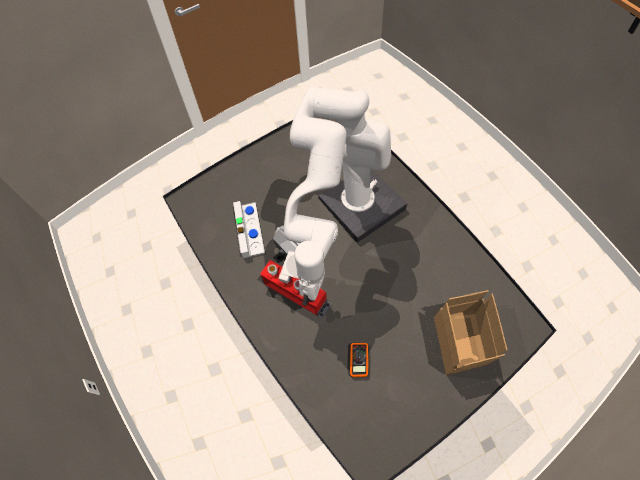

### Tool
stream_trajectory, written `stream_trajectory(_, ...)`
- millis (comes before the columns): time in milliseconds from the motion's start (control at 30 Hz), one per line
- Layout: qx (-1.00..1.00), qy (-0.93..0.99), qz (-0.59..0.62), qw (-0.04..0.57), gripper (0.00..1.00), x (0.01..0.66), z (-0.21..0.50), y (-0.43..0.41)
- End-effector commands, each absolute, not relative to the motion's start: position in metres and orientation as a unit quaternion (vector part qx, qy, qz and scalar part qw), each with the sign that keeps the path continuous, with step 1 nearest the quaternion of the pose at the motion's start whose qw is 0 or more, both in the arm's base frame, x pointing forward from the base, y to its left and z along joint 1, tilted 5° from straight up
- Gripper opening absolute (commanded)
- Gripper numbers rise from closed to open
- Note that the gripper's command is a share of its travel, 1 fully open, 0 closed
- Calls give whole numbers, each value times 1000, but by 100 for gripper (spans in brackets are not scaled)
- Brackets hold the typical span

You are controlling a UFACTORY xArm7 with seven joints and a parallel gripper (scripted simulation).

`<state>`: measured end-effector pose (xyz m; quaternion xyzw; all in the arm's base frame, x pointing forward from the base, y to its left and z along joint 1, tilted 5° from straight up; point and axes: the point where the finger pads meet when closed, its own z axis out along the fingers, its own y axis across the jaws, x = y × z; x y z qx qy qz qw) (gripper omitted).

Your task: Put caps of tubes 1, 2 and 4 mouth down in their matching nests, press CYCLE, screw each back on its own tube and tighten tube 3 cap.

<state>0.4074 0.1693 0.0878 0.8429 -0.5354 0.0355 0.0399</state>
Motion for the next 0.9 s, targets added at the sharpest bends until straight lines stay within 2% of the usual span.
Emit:
stream_trajectory(0, 883, -467, 23, 35, 46, 409, 90, 170)
stream_trajectory(167, 883, -467, 23, 35, 46, 409, 90, 170)
stream_trajectory(200, 883, -467, 23, 35, 0, 409, 90, 170)
stream_trajectory(667, 883, -467, 23, 35, 0, 409, 90, 170)
stream_trajectory(867, 832, -553, 26, 33, 0, 409, 89, 170)
